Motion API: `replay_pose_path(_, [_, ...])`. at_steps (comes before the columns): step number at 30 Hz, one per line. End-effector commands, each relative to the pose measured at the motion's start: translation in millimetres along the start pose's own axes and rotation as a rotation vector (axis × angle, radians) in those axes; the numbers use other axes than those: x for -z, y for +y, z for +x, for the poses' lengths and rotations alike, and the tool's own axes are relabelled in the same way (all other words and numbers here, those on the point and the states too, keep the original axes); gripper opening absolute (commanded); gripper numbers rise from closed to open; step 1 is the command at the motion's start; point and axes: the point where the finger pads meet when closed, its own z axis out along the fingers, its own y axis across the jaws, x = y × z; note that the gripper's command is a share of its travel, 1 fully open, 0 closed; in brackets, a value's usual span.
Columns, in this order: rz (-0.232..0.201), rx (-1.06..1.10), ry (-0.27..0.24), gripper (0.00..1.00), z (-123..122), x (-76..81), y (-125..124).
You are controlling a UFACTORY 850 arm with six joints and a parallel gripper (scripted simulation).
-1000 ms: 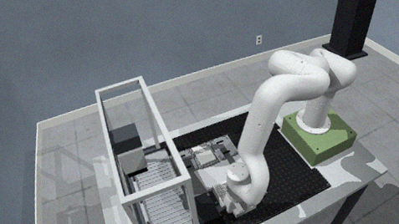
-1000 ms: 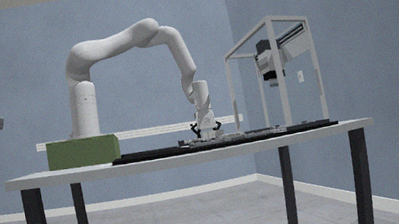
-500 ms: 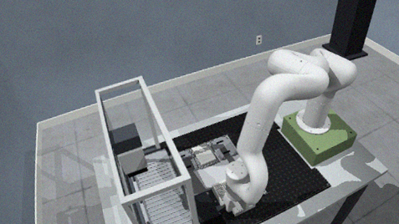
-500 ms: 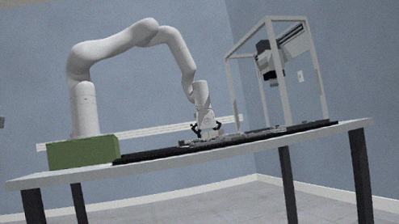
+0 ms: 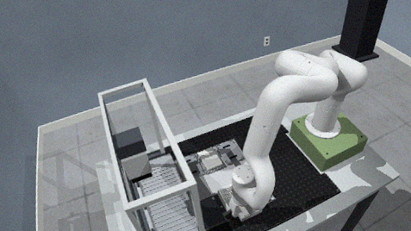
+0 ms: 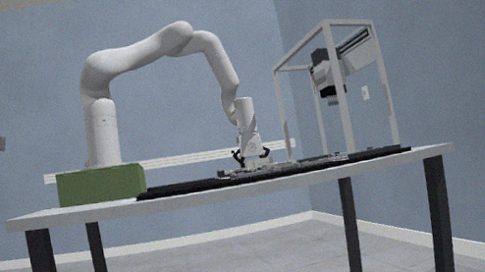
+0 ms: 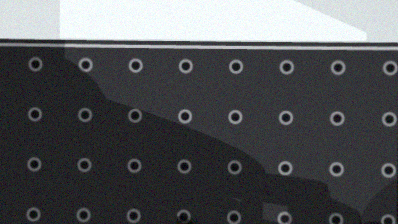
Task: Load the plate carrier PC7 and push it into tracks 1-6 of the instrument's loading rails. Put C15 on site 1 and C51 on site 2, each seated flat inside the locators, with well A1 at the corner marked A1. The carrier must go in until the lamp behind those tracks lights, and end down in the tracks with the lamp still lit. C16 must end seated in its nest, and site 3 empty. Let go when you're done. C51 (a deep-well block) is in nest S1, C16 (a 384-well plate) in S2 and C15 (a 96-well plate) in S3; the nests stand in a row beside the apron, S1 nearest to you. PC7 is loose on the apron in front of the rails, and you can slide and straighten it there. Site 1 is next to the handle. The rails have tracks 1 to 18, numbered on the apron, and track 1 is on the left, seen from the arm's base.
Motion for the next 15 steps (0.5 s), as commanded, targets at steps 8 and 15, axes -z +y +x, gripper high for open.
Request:
replay_pose_path(8, [-0.002, 0.000, 0.001, 1.00, -4.1, 1.0, 1.0])
replay_pose_path(15, [-0.002, 0.000, 0.001, 1.00, -6.9, 1.0, 1.0])
